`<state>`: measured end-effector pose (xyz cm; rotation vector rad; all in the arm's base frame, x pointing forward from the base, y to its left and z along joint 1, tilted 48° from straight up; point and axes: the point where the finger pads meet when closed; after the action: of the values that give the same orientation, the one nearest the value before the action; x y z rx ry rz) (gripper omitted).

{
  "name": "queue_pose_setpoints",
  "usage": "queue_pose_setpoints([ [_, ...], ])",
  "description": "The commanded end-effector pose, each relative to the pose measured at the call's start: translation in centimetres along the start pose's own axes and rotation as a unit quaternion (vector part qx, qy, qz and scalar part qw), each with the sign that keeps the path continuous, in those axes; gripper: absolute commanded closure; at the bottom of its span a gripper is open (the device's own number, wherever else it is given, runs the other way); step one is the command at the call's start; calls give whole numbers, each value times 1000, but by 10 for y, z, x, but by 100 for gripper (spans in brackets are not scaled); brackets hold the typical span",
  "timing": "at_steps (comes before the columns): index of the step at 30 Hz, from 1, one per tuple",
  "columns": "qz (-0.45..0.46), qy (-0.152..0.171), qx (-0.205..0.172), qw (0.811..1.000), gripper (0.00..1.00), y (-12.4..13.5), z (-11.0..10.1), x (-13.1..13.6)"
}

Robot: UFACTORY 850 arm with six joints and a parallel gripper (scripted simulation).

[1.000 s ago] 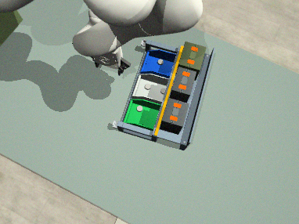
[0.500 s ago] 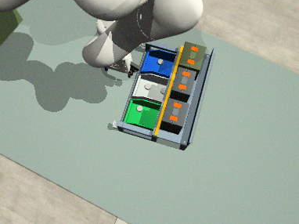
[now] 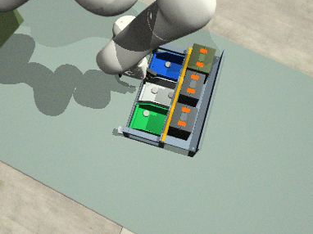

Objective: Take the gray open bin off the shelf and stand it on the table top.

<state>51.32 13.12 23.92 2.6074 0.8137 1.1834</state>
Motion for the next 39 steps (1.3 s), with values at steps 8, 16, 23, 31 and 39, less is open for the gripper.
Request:
queue_pose_setpoints([
  [8, 0, 2, -1, 1000, 0, 17, -7, 44],
  [16, 0, 2, -1, 1000, 0, 18, -7, 45],
  [23, 0, 2, -2, 1000, 0, 19, -7, 47],
  [31, 0, 2, -2, 1000, 0, 19, -7, 47],
  [39, 0, 2, -2, 1000, 0, 16, -6, 41],
])
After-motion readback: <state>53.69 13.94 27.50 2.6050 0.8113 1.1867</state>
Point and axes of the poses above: the point where the finger pads meet when closed, its own z axis out along the fingers, its own x axis across the jaws, y = z × x, and after that the axes turned 15 degrees about -z, right-handed
